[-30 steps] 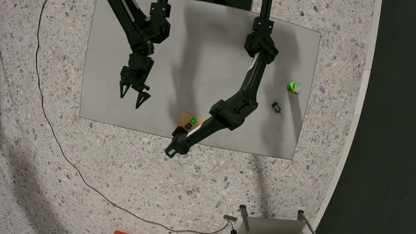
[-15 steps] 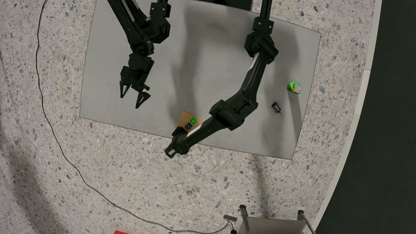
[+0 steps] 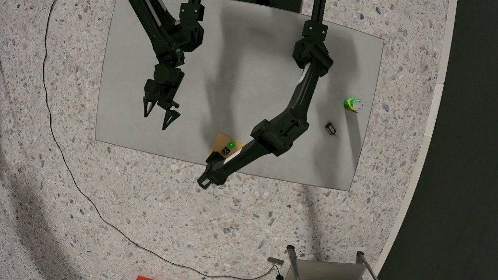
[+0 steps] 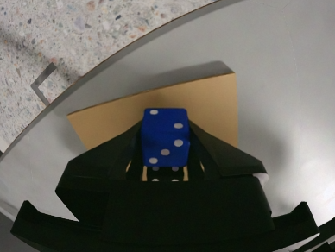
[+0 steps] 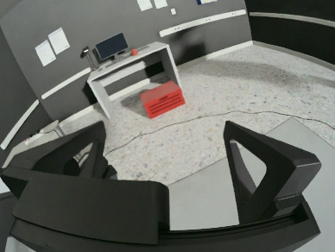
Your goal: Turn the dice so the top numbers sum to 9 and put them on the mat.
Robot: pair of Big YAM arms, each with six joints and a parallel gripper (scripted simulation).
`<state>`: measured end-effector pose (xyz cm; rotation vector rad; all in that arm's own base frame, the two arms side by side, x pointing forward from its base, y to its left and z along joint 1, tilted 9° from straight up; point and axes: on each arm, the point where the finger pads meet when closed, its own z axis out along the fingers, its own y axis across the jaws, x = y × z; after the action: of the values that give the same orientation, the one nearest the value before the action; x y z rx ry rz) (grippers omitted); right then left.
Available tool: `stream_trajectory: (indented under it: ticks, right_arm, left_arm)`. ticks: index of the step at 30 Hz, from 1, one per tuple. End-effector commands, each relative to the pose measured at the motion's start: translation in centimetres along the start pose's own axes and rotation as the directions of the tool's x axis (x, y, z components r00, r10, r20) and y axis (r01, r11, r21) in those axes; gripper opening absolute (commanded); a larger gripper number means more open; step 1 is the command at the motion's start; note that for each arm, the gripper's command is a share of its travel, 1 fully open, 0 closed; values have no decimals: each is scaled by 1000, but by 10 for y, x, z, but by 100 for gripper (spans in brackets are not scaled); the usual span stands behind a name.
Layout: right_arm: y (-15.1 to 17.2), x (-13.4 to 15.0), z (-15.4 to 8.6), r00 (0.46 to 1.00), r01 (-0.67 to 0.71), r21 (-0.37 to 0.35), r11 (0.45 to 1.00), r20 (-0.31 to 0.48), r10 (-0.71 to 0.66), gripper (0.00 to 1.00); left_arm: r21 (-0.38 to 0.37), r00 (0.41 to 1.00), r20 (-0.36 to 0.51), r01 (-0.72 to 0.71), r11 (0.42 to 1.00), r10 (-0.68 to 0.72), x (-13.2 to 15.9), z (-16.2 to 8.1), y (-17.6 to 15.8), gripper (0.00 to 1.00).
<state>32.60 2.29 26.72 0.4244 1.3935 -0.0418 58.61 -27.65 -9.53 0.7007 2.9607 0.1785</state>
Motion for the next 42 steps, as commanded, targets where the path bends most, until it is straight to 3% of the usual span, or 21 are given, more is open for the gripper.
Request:
stream_trajectory:
  ticks: [1, 37, 42]
  right_arm:
    - [1, -3, 1, 1000, -5, -1, 1000, 5, 5, 100]
    - [1, -3, 1, 1000, -5, -1, 1000, 5, 5, 100]
    - [1, -3, 1, 1000, -5, -1, 1000, 5, 5, 100]
  left_arm:
    - [2, 999, 24, 30, 1000, -30, -17, -6, 12, 26]
    - [2, 999, 40, 28, 1000, -28, -21, -2, 12, 26]
    - [2, 999, 40, 28, 1000, -28, -21, -2, 12, 33]
